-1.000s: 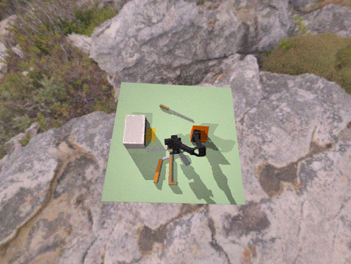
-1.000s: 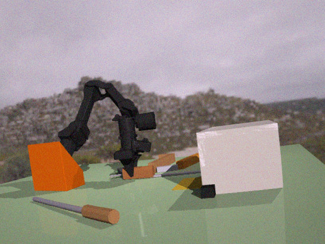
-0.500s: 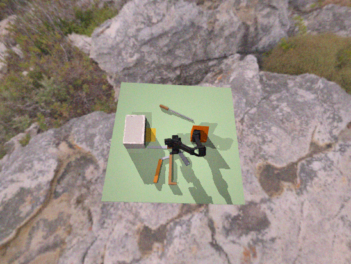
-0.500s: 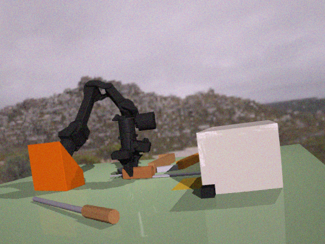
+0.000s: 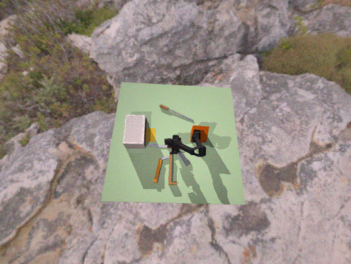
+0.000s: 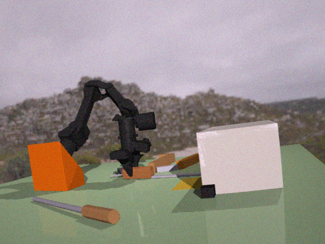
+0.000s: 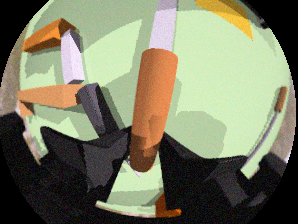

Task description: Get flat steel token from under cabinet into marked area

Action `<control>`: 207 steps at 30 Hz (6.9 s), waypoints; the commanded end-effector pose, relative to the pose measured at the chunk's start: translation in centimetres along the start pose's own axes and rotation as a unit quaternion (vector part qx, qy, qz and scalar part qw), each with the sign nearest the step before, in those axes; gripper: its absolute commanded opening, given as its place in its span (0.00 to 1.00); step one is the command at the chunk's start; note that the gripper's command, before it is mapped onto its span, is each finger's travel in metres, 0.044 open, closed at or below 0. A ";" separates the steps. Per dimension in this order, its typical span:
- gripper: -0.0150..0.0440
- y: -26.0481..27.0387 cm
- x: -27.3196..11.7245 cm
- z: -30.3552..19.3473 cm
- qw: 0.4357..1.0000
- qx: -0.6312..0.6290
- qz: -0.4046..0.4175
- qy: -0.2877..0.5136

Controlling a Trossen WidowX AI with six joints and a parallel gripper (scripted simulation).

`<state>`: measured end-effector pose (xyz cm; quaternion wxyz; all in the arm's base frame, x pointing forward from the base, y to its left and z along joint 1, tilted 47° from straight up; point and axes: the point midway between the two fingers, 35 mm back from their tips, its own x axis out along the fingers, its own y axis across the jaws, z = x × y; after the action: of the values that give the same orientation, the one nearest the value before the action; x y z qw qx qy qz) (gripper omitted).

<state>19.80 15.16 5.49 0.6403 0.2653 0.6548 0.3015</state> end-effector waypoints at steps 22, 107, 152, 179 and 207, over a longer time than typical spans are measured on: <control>0.71 0.0 0.3 0.0 1.000 -0.002 0.000 -0.001; 0.25 -0.2 0.1 3.5 1.000 0.023 0.000 -0.003; 0.25 -0.5 0.0 8.7 1.000 0.026 -0.001 -0.003; 0.25 -0.6 0.0 11.6 1.000 0.026 -0.001 -0.003; 0.25 -0.7 -0.1 14.5 1.000 0.025 -0.001 -0.004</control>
<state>33.83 15.34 4.90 0.6348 0.2830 0.6622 0.2800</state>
